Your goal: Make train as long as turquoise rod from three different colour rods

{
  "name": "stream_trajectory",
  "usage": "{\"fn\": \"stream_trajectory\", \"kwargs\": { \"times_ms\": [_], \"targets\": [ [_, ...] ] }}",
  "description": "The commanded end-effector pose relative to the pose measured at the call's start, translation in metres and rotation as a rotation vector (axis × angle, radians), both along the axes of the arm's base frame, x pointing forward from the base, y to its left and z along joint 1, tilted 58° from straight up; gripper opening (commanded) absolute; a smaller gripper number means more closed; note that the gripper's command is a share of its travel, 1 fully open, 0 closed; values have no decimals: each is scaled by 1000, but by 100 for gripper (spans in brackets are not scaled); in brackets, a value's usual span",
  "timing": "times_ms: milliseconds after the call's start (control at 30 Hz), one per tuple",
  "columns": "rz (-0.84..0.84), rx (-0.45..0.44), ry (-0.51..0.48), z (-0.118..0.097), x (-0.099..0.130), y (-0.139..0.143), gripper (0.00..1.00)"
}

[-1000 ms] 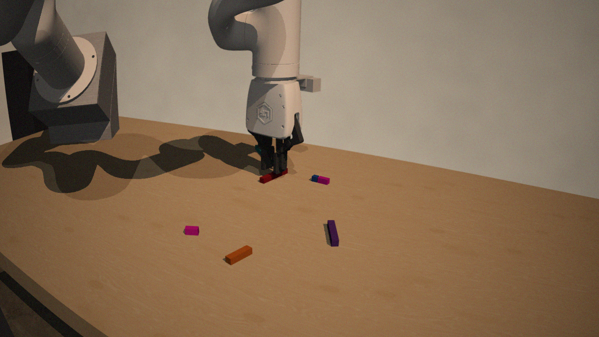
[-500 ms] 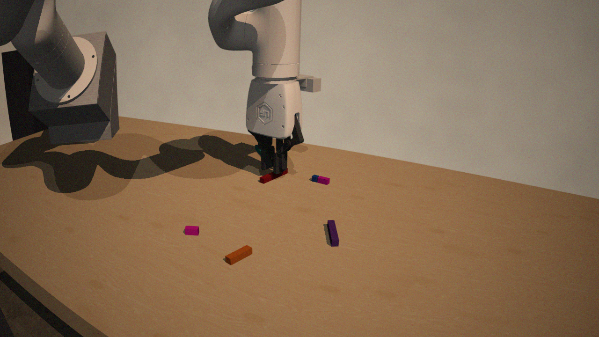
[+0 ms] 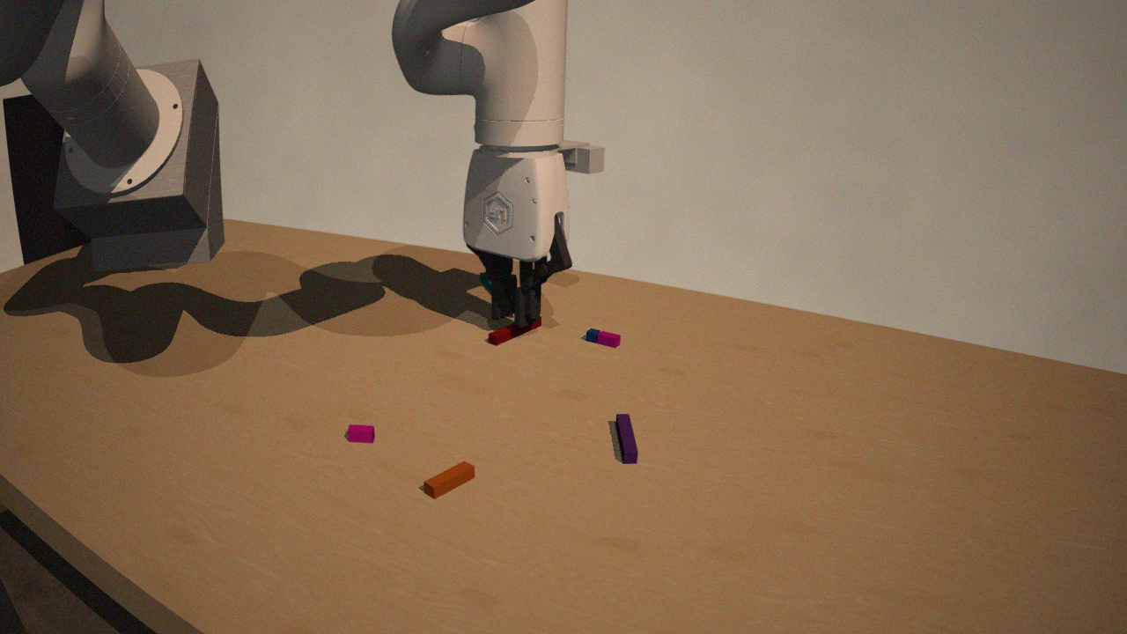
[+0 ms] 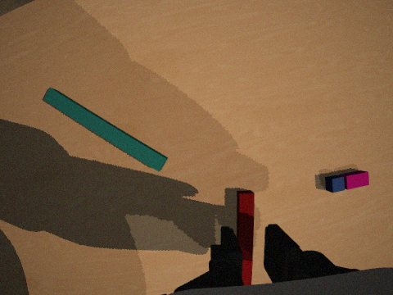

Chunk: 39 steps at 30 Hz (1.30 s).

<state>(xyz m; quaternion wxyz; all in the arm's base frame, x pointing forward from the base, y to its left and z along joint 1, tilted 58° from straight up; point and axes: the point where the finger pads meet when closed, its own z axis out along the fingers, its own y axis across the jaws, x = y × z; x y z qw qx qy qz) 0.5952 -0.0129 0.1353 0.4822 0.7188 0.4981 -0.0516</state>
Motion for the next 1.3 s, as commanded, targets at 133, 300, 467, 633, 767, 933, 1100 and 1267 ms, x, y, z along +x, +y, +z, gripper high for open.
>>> {"fn": "stream_trajectory", "kwargs": {
  "times_ms": [133, 300, 467, 633, 767, 933, 1100, 1267],
  "targets": [
    [1, 0, -1, 0, 0, 1, 24],
    [1, 0, -1, 0, 0, 1, 24],
    [1, 0, -1, 0, 0, 1, 24],
    [1, 0, -1, 0, 0, 1, 24],
    [1, 0, -1, 0, 0, 1, 24],
    [1, 0, -1, 0, 0, 0, 24],
    [1, 0, -1, -1, 1, -1, 24],
    [1, 0, -1, -2, 2, -3, 24]
  ]
}}
